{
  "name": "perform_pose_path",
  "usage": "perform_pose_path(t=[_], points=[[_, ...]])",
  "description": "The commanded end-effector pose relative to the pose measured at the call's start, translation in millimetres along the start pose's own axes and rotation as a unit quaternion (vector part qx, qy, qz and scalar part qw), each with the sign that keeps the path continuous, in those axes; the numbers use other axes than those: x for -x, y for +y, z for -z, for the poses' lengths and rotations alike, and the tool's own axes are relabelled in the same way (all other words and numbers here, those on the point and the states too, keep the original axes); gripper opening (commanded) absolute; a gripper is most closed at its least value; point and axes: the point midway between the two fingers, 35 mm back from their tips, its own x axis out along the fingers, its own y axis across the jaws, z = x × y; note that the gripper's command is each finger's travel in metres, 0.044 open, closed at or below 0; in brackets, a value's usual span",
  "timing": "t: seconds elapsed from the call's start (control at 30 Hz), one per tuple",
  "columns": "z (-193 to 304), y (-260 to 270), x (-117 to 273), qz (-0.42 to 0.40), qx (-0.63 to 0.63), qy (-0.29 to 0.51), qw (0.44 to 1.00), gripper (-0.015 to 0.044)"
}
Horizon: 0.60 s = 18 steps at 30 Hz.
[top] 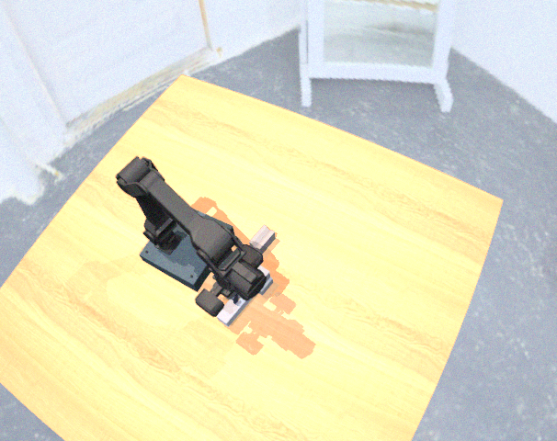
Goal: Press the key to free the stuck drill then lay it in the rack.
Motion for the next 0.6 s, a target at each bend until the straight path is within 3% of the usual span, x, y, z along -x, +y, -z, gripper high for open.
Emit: perform_pose_path(t=[0.0,0.57], points=[[3.0,-0.3,-7.7,0.001,0.002,0.01,1.0,0.0],[7.6,-0.6,-12.9,0.001,0.002,0.01,1.0,0.0]])
